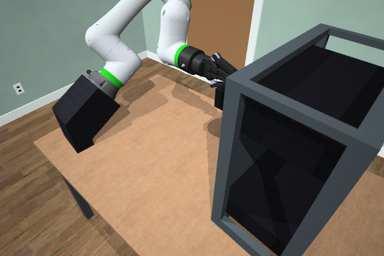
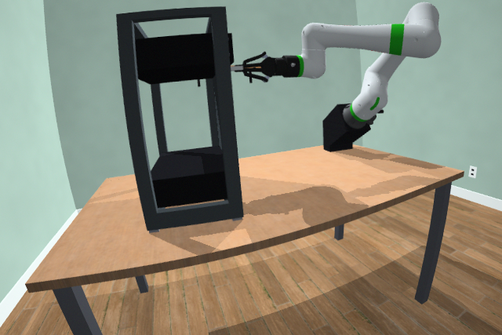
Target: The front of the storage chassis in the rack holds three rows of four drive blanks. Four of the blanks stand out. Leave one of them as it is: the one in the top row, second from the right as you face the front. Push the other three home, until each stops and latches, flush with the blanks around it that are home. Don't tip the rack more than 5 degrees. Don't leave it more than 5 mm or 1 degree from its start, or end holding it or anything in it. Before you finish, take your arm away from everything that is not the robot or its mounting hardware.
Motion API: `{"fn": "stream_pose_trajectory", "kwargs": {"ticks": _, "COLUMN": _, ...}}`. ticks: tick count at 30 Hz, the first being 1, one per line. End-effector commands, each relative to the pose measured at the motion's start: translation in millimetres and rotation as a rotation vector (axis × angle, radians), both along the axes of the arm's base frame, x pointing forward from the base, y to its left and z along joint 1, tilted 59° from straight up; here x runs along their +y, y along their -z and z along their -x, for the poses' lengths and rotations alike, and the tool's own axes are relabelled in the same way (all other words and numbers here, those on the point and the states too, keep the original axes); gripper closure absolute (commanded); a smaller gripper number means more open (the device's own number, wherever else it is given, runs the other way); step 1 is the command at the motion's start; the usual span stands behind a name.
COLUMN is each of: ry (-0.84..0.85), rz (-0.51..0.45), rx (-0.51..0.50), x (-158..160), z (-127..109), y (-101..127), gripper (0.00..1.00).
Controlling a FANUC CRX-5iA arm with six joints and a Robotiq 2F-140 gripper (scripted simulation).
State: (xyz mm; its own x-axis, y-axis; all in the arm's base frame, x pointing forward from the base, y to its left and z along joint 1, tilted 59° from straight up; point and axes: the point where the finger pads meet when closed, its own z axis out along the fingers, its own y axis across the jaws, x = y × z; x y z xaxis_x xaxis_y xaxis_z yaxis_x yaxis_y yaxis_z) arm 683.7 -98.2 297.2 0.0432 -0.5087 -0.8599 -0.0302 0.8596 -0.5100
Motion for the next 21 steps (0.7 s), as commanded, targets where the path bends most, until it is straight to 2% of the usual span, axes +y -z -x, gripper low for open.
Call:
{"fn": "stream_pose_trajectory", "kwargs": {"ticks": 1, "ry": -0.001, "rz": -0.001, "rx": 0.002, "x": -0.6, "z": 23.8, "y": 1.7, "gripper": 1.0}}
{"fn": "stream_pose_trajectory", "kwargs": {"ticks": 5, "ry": -0.001, "rz": -0.001, "rx": 0.002, "x": -1.7, "z": 47.1, "y": 2.2, "gripper": 1.0}}
{"fn": "stream_pose_trajectory", "kwargs": {"ticks": 7, "ry": -0.001, "rz": -0.001, "rx": 0.002, "x": -1.7, "z": 47.1, "y": 2.2, "gripper": 1.0}}
{"fn": "stream_pose_trajectory", "kwargs": {"ticks": 11, "ry": -0.001, "rz": -0.001, "rx": 0.002, "x": -2.5, "z": 62.3, "y": 2.5, "gripper": 1.0}}
{"fn": "stream_pose_trajectory", "kwargs": {"ticks": 21, "ry": -0.001, "rz": -0.001, "rx": 0.002, "x": -4.7, "z": 66.7, "y": 4.5, "gripper": 1.0}}
